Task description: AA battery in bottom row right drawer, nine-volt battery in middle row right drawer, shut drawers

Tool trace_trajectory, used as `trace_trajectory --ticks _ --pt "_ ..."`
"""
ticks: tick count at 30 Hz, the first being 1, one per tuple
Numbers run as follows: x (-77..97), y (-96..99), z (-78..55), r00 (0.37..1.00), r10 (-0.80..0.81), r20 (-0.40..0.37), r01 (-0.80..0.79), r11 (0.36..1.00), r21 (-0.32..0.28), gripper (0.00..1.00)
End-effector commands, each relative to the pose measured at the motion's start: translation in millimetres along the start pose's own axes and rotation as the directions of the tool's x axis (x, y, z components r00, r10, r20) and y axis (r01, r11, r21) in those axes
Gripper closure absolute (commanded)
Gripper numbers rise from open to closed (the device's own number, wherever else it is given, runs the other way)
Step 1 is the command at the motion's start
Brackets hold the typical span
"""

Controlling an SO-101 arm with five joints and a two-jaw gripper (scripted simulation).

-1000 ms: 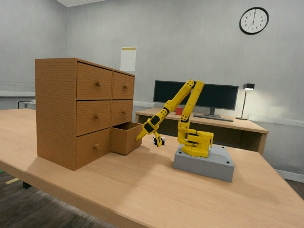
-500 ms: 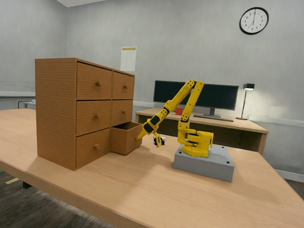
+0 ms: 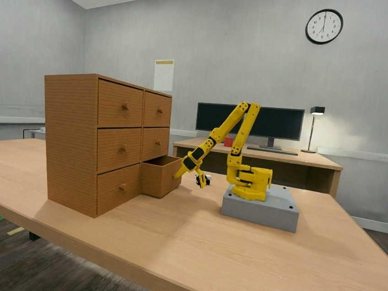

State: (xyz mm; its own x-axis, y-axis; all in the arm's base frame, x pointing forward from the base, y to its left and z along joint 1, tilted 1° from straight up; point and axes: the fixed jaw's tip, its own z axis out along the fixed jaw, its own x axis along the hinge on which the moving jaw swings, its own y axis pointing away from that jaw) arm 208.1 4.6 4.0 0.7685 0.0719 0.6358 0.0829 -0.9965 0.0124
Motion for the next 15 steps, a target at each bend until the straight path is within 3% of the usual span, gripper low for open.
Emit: trace_trajectory --ticks 1,15 --pt "-5.4 5.6 0.3 1.0 0.009 0.016 -0.009 1.0 -0.022 1.0" --pt "0.8 3.1 3.3 1.0 0.008 0.015 -0.008 1.0 -0.013 1.0"
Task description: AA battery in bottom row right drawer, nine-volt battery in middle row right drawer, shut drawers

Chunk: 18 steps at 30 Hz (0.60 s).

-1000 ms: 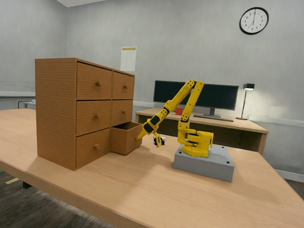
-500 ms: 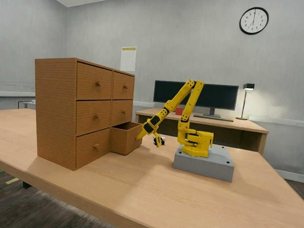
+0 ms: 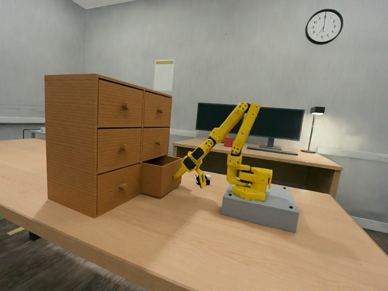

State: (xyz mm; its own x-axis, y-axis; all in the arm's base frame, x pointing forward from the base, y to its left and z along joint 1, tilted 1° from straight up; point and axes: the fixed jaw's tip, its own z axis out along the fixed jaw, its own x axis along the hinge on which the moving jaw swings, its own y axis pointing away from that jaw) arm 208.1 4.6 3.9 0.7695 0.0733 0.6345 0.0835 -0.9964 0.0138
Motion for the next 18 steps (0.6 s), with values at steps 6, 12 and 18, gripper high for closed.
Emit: trace_trajectory --ticks 6,12,18 --pt "9.8 -1.0 8.0 1.0 0.007 0.013 -0.007 1.0 0.0 1.0" --pt "12.7 -2.4 9.6 1.0 0.006 0.013 -0.007 1.0 0.004 1.0" --pt "8.6 -2.5 9.5 1.0 0.006 0.027 -0.007 1.0 0.004 1.0"
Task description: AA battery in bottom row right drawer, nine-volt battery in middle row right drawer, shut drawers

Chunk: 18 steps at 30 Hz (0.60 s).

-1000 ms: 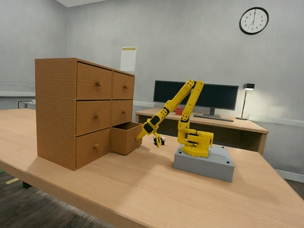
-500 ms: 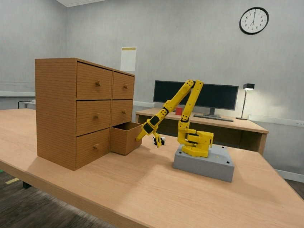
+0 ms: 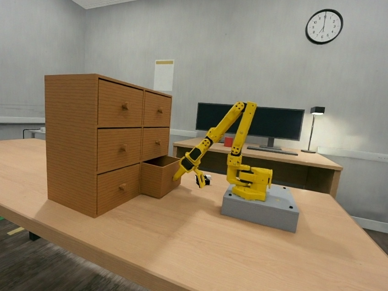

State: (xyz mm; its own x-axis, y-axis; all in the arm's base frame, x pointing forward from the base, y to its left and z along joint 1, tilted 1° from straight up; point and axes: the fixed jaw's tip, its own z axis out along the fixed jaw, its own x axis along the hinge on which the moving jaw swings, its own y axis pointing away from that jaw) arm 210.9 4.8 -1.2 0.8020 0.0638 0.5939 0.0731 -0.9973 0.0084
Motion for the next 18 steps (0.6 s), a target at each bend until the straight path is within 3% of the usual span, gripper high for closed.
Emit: trace_trajectory --ticks 1,18 --pt "9.8 -2.5 3.3 1.0 -0.005 -0.025 0.005 1.0 0.007 1.0" --pt "12.0 -2.5 2.9 0.999 -0.005 -0.034 0.005 1.0 0.007 1.0"
